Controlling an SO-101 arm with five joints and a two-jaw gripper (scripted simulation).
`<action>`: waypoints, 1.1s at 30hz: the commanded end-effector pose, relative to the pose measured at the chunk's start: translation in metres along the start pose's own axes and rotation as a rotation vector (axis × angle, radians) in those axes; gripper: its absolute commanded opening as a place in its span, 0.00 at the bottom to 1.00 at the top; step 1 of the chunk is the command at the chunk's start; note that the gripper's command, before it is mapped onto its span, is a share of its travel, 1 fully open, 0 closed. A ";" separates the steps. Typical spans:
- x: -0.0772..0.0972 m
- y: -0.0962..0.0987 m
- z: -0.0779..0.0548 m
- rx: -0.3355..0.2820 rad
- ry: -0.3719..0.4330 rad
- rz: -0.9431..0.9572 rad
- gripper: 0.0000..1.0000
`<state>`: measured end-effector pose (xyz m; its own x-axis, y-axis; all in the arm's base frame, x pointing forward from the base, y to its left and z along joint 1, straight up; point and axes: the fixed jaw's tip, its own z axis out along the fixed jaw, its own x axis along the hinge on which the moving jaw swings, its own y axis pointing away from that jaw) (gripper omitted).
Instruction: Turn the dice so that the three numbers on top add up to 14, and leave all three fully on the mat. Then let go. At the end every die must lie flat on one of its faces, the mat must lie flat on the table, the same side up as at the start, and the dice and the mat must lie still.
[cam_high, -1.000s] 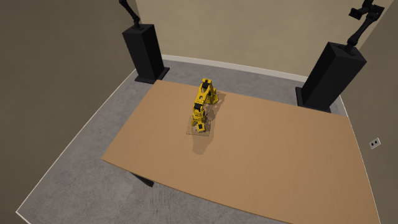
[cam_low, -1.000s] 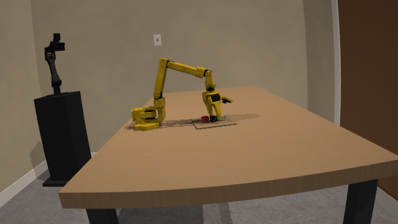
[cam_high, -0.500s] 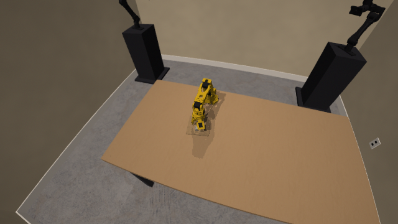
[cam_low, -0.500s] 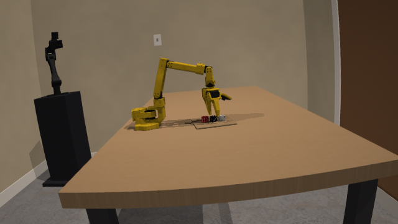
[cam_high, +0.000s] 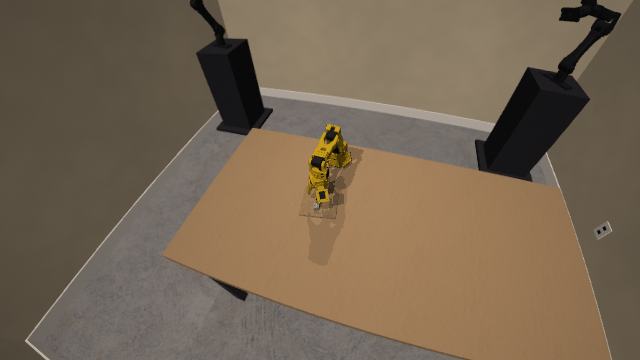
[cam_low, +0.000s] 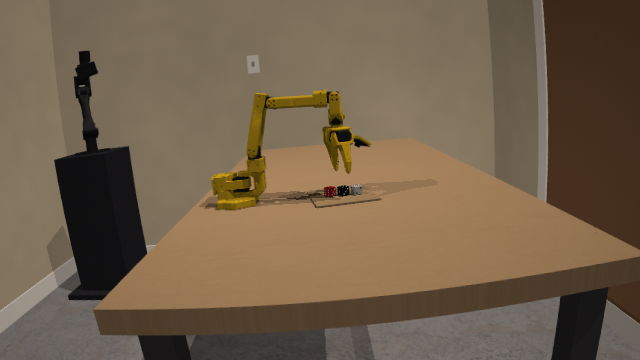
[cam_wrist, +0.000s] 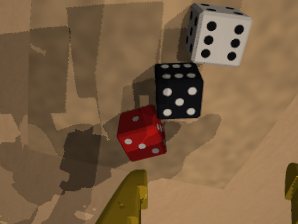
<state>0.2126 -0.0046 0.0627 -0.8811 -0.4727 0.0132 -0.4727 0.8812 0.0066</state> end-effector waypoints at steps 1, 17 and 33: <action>-0.005 -0.005 -0.015 0.038 -0.065 0.004 0.29; -0.005 -0.005 -0.015 0.038 -0.065 0.004 0.29; 0.015 0.008 -0.042 0.071 -0.153 0.223 0.29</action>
<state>0.2019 -0.0035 0.0839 -0.9342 -0.3545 -0.0406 -0.3540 0.9350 -0.0191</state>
